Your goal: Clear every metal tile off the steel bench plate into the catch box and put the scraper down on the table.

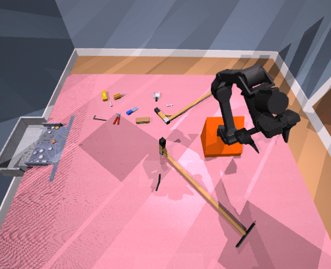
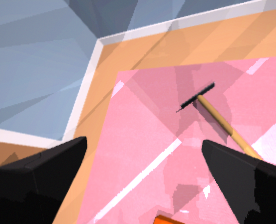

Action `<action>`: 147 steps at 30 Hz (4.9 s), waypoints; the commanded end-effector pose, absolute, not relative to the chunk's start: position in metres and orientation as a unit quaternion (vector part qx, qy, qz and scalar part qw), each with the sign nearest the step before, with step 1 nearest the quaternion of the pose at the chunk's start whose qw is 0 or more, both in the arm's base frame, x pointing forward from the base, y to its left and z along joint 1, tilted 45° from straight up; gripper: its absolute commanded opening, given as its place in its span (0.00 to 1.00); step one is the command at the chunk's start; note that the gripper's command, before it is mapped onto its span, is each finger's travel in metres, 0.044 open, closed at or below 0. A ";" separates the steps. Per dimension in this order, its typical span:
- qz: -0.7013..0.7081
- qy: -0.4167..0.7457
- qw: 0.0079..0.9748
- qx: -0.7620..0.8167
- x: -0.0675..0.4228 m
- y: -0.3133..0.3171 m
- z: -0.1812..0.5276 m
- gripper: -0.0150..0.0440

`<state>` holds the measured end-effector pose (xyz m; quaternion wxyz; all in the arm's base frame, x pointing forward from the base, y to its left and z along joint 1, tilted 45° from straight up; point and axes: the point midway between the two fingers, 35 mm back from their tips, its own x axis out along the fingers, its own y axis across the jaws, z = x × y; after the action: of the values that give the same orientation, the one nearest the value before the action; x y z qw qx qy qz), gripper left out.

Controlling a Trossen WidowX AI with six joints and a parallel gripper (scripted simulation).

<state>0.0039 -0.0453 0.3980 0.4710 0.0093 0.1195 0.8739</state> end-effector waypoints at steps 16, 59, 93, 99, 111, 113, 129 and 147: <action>0.797 0.025 0.603 0.031 0.002 -0.056 0.390 1.00; 0.903 0.056 0.425 0.033 -0.057 0.015 0.413 1.00; 0.980 0.192 0.030 -0.031 -0.175 0.032 0.393 1.00; 0.975 0.215 -0.040 -0.050 -0.194 0.023 0.383 1.00; 0.945 0.256 -0.177 -0.097 -0.223 -0.005 0.359 1.00; 0.938 0.263 -0.199 -0.105 -0.227 -0.011 0.355 1.00; 0.860 0.306 -0.366 -0.181 -0.242 -0.063 0.315 1.00; 0.732 0.333 -0.526 -0.277 -0.225 -0.124 0.268 1.00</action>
<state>-0.2305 -0.1142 0.2788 -0.5024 -0.2557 0.3257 0.7590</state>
